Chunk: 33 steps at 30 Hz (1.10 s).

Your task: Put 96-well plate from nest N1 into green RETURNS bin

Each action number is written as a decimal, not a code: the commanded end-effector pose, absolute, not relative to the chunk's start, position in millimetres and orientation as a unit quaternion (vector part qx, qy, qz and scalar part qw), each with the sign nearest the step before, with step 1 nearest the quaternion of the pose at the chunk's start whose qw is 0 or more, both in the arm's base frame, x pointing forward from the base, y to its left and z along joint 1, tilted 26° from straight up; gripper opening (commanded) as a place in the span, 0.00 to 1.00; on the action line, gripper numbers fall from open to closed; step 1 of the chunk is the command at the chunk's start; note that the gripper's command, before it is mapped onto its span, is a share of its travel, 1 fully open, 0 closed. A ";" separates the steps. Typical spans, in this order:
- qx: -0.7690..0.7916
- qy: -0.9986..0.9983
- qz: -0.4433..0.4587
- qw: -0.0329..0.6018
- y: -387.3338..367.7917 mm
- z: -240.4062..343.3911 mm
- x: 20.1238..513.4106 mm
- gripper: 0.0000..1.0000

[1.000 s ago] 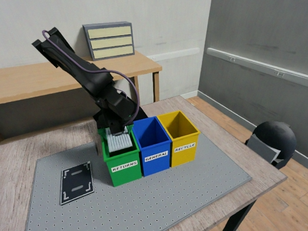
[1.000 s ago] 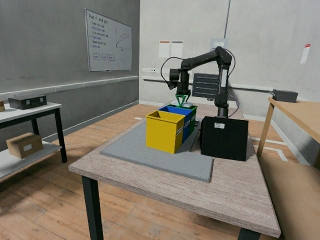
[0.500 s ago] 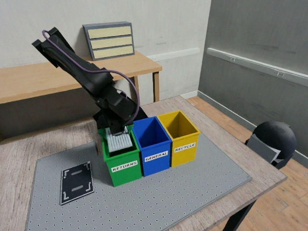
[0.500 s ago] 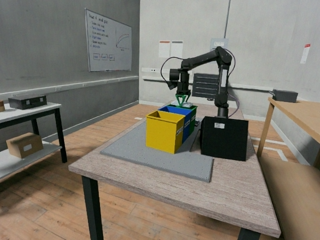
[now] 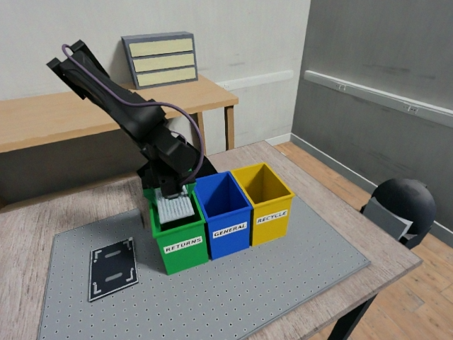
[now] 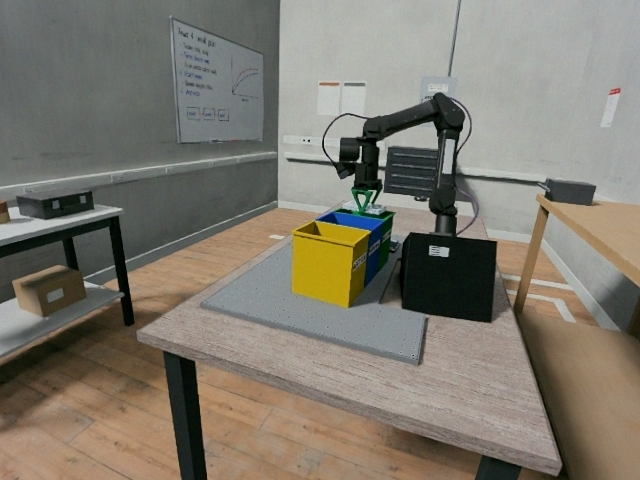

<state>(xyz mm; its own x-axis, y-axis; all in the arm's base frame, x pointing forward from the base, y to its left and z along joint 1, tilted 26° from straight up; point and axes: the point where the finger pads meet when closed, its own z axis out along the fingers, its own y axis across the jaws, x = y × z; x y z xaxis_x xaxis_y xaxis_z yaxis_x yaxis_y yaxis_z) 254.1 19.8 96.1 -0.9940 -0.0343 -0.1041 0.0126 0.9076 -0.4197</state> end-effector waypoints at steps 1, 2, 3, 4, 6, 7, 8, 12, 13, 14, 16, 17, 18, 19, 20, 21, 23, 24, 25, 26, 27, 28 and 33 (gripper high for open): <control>-0.009 0.975 -0.213 0.063 21.9 100.5 256.4 0.00; -0.009 0.975 -0.213 0.063 21.9 100.5 256.3 0.00; -0.009 0.975 -0.213 0.063 21.8 100.5 256.3 0.00; -0.009 0.975 -0.213 0.063 21.8 100.5 256.3 0.00; -0.009 0.975 -0.213 0.063 21.8 100.5 256.2 0.00; -0.009 0.975 -0.213 0.063 21.8 100.5 256.2 0.00; -0.009 0.975 -0.213 0.063 21.7 100.5 256.2 0.00; -0.009 0.975 -0.213 0.063 21.6 100.5 256.0 0.00; -0.009 0.975 -0.213 0.063 21.6 100.5 255.9 0.00; -0.009 0.975 -0.213 0.063 21.6 100.5 255.9 0.00; -0.009 0.975 -0.213 0.063 21.5 100.6 255.8 0.00; -0.009 0.975 -0.213 0.063 21.5 100.6 255.7 0.00; -0.009 0.975 -0.213 0.063 21.5 100.6 255.7 0.00; -0.009 0.975 -0.213 0.063 21.4 100.6 255.6 0.00; -0.011 0.974 -0.216 0.063 20.1 99.9 254.5 0.00; -0.009 0.974 -0.215 0.066 18.4 99.0 254.1 0.00; -0.007 0.974 -0.215 0.067 16.6 98.3 253.9 0.00; -0.007 0.974 -0.215 0.067 16.6 98.3 253.9 0.00; -0.008 0.974 -0.214 0.070 17.1 98.5 255.0 0.00; -0.008 0.974 -0.212 0.074 17.7 98.8 256.2 0.00; -0.009 0.974 -0.211 0.077 18.3 99.1 257.4 0.00; -0.009 0.974 -0.210 0.080 18.8 99.4 258.6 0.00; -0.010 0.974 -0.214 0.070 17.8 92.7 260.4 0.00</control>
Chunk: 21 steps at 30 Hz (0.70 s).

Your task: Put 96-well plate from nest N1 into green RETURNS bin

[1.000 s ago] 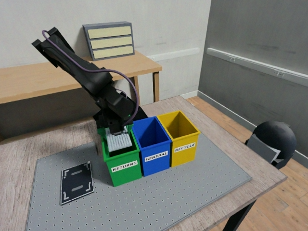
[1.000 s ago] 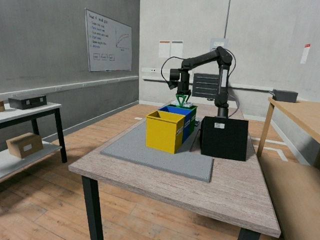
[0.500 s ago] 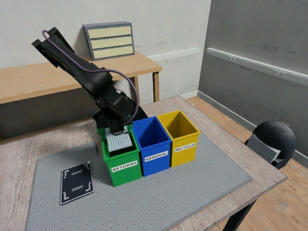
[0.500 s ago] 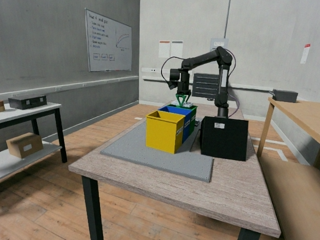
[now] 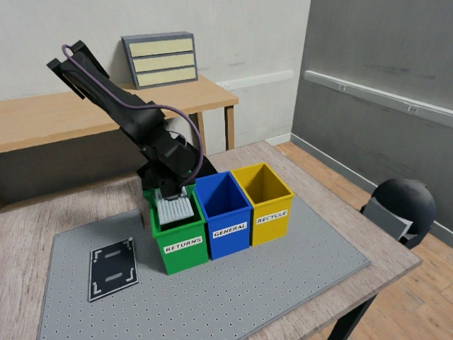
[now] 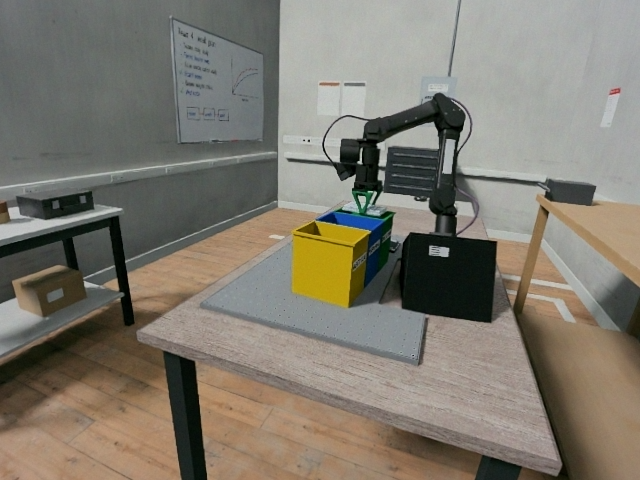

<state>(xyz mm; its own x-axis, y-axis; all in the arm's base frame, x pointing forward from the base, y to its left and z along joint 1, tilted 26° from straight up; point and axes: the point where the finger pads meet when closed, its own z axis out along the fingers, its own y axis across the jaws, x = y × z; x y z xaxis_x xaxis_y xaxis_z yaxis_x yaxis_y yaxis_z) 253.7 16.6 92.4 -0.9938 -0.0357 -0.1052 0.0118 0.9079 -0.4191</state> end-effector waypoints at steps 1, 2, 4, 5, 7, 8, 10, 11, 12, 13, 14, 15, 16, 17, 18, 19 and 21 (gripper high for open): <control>-0.010 0.974 -0.215 0.067 17.0 91.0 259.7 0.00; -0.011 0.974 -0.216 0.064 16.2 89.2 258.9 0.00; -0.012 0.974 -0.218 0.057 15.2 85.6 257.2 0.00; -0.014 0.974 -0.219 0.055 15.2 83.8 256.3 0.00; -0.016 0.974 -0.220 0.052 15.2 82.0 255.5 0.00; -0.016 0.974 -0.220 0.052 15.2 82.0 255.5 0.00; -0.014 0.974 -0.218 0.058 15.1 83.4 257.4 0.00; -0.013 0.974 -0.217 0.061 14.9 84.1 258.5 0.00; -0.011 0.974 -0.215 0.064 14.7 84.8 259.6 0.00; -0.010 0.974 -0.214 0.067 14.3 85.6 260.5 0.00; -0.008 0.974 -0.214 0.070 13.4 86.3 260.7 0.00; -0.008 0.974 -0.214 0.067 12.6 85.4 259.5 0.00; -0.011 0.974 -0.215 0.066 12.8 84.0 258.5 0.00; -0.014 0.974 -0.215 0.065 13.4 82.3 257.9 0.00; -0.014 0.974 -0.215 0.062 13.6 80.4 257.5 0.00; -0.012 0.974 -0.215 0.062 13.0 79.4 258.6 0.00; -0.007 0.975 -0.214 0.066 12.6 79.5 261.7 0.00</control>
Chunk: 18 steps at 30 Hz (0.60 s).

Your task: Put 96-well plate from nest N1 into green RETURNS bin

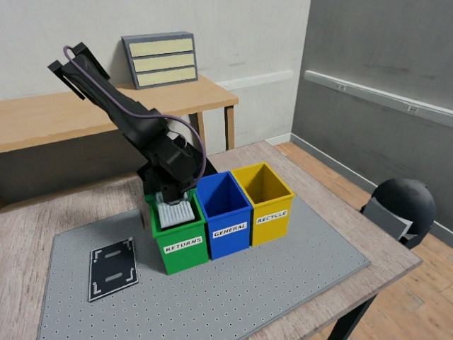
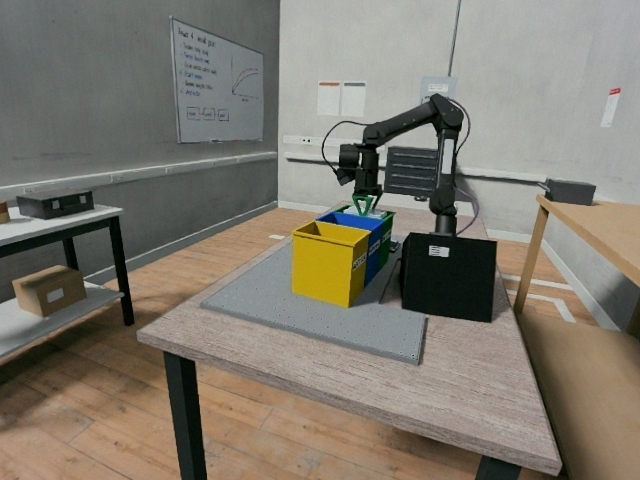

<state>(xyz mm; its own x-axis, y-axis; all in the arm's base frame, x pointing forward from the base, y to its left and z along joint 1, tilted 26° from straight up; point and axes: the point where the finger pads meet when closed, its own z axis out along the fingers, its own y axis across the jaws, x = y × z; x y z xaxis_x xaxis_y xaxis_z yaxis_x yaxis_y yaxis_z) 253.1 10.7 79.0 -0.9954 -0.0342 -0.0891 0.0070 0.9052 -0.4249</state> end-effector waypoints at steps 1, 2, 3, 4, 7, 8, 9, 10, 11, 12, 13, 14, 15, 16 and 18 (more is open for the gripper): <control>-0.008 0.974 -0.215 0.063 11.8 78.5 263.2 0.00; -0.009 0.974 -0.216 0.060 11.2 76.7 262.5 0.00; -0.009 0.974 -0.216 0.060 11.2 76.7 262.5 0.00; -0.009 0.974 -0.216 0.060 11.2 76.7 262.5 0.00; -0.018 0.974 -0.216 0.062 13.1 74.7 259.1 0.00; -0.018 0.974 -0.216 0.061 13.1 73.4 258.2 0.00; -0.016 0.974 -0.217 0.059 12.0 72.3 258.5 0.00; -0.015 0.974 -0.216 0.062 11.9 72.5 259.9 0.00; -0.013 0.974 -0.215 0.065 11.8 72.6 261.4 0.00; -0.011 0.974 -0.214 0.067 11.6 72.7 262.9 0.00; -0.007 0.974 -0.214 0.068 11.2 72.8 264.4 0.00; -0.006 0.974 -0.214 0.070 11.1 73.5 265.8 0.00; -0.006 0.974 -0.213 0.070 11.0 74.3 267.2 0.00; -0.007 0.974 -0.213 0.070 11.2 75.0 268.5 0.00; -0.013 0.974 -0.213 0.071 13.5 75.7 269.9 0.00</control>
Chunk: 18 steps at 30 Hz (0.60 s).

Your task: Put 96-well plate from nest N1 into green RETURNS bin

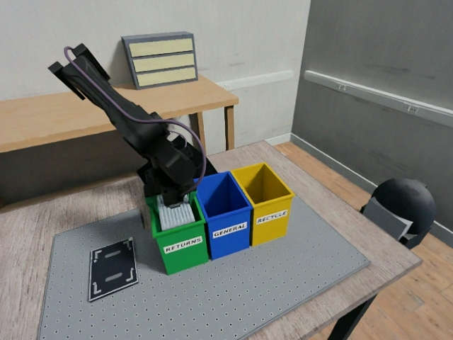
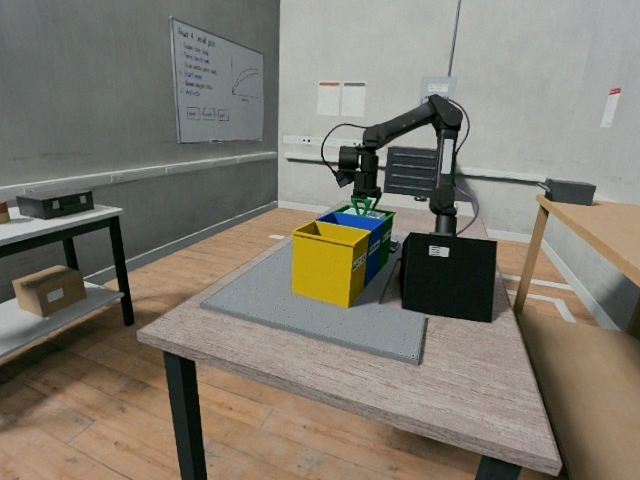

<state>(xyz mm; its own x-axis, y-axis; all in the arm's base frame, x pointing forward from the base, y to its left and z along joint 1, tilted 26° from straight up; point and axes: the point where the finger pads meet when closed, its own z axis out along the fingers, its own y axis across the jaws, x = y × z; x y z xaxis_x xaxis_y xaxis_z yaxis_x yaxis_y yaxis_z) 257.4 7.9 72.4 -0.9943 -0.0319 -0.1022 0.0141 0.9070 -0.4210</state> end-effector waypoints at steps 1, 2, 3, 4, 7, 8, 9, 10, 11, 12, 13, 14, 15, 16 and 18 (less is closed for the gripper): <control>-0.014 0.974 -0.213 0.070 14.8 75.6 269.7 0.00; -0.014 0.974 -0.213 0.070 14.8 75.6 269.7 0.00; -0.014 0.974 -0.213 0.070 14.8 75.6 269.7 0.00; -0.013 0.974 -0.212 0.074 14.9 77.1 270.0 0.00; -0.010 0.974 -0.209 0.083 15.0 81.6 270.6 0.00; -0.009 0.974 -0.208 0.086 14.8 83.1 270.7 0.00; -0.009 0.974 -0.208 0.086 14.6 83.8 270.5 0.00; -0.009 0.974 -0.208 0.086 14.4 83.6 270.2 0.00; -0.009 0.974 -0.208 0.085 14.2 83.4 270.0 0.00; -0.009 0.974 -0.208 0.085 14.0 83.3 269.8 0.00; -0.009 0.974 -0.208 0.084 13.7 83.1 269.5 0.00; -0.009 0.974 -0.208 0.084 13.5 82.9 269.3 0.00; -0.008 0.974 -0.209 0.084 13.3 82.7 269.0 0.00; -0.008 0.974 -0.209 0.083 13.1 82.6 268.8 0.00; -0.008 0.974 -0.209 0.082 12.7 82.2 268.3 0.00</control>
